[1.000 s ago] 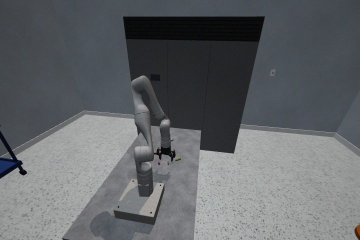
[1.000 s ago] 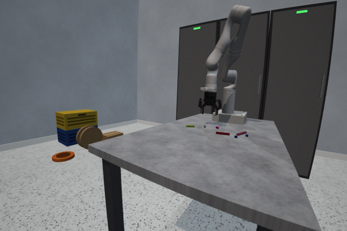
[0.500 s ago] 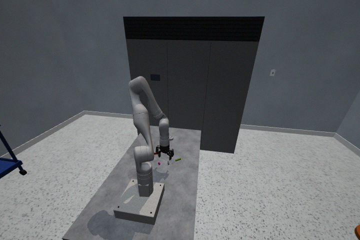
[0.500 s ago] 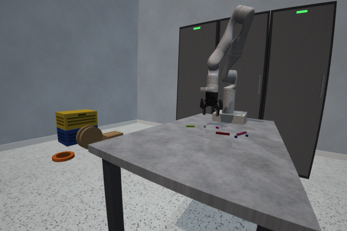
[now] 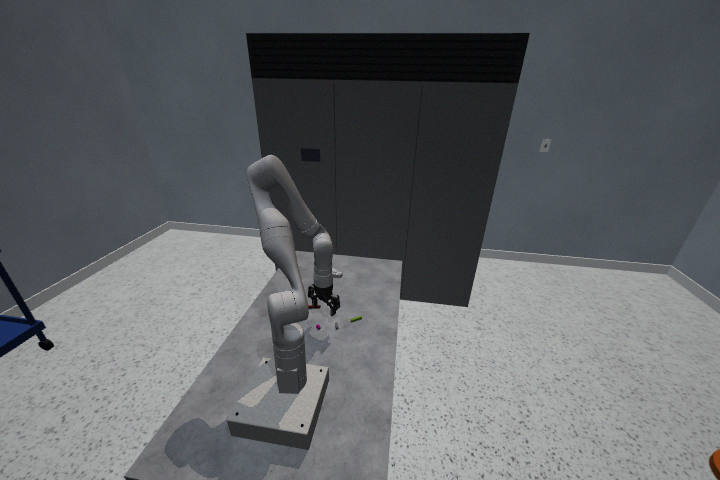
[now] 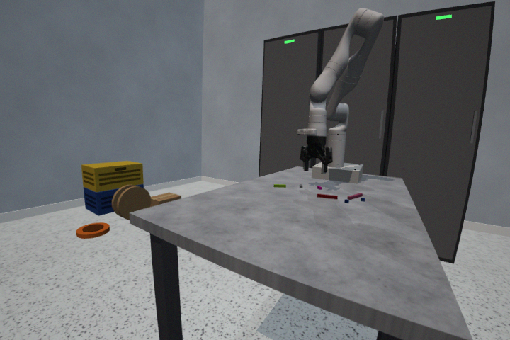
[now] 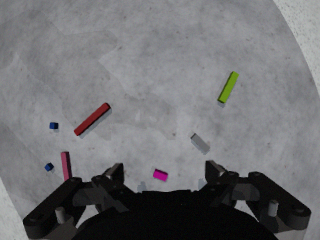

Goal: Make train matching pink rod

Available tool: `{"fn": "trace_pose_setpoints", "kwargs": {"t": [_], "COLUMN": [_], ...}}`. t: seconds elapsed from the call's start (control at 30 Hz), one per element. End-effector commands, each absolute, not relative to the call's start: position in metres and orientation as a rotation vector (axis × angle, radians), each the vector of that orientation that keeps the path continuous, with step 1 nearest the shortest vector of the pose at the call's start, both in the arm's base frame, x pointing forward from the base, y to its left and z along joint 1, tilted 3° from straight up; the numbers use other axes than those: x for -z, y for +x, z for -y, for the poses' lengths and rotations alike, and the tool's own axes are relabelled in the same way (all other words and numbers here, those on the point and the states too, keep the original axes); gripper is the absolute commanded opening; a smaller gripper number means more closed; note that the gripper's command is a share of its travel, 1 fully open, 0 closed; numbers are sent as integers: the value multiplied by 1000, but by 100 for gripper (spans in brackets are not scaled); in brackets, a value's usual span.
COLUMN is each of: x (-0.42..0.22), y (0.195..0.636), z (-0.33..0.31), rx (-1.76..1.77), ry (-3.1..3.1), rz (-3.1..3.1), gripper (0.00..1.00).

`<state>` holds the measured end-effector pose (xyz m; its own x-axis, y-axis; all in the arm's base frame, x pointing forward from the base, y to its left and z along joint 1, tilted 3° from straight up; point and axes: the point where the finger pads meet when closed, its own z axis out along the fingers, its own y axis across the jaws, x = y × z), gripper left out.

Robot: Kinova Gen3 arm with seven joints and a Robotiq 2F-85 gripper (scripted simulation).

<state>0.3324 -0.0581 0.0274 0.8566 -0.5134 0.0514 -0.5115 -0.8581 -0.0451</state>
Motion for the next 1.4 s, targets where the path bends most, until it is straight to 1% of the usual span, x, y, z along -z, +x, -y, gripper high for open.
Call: {"fn": "trace_pose_setpoints", "kwargs": {"t": [0.0,0.37,0.43,0.77,1.37], "x": [-27,-28,-28,-31,-36], "y": [342,372,372,393,410], "z": [47,8,8,-34,-93], "rx": [93,84,84,71,61], "ry": [-2992,-2870,-2870,-2741,-2553], "rz": [-854,-1172,-1172,-1444,-1774], "gripper": [100,100,100,100,100]}}
